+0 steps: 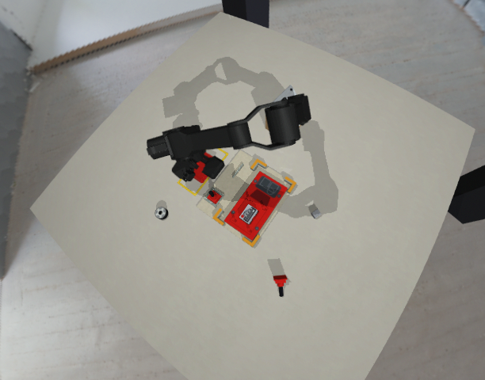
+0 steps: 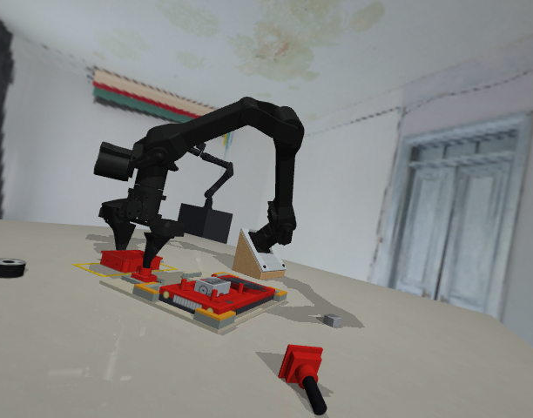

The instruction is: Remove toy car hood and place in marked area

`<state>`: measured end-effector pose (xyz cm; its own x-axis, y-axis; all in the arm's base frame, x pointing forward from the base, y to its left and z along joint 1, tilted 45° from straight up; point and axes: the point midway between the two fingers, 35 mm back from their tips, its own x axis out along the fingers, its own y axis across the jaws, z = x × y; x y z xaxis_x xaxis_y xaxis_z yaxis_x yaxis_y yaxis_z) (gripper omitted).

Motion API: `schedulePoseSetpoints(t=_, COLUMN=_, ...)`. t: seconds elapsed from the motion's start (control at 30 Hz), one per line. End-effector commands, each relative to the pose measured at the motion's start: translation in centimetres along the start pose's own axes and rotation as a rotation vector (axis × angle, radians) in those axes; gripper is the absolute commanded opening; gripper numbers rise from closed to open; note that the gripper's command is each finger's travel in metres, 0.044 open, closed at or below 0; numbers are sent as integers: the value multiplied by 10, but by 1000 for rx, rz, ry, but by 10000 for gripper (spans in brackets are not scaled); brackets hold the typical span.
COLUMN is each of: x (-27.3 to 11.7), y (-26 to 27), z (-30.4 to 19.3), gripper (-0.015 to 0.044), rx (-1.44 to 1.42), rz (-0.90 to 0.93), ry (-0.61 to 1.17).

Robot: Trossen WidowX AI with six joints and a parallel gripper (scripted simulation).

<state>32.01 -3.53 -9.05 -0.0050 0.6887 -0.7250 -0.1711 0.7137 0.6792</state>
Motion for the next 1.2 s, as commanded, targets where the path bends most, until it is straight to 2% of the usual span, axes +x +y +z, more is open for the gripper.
schedulePoseSetpoints(t=0.0, x=0, y=0, z=0, gripper=210, rx=-1, rz=0, ry=0)
schedulePoseSetpoints(t=0.3, x=0, y=0, z=0, gripper=440, rx=-1, rz=0, ry=0)
schedulePoseSetpoints(t=0.4, x=-14, y=-1, z=1, gripper=440, rx=0, rz=0, ry=0)
schedulePoseSetpoints(t=0.6, x=-71, y=-2, z=0, gripper=440, rx=1, rz=7, ry=2)
schedulePoseSetpoints(t=1.17, x=-73, y=-2, z=0, gripper=440, rx=1, rz=7, ry=2)
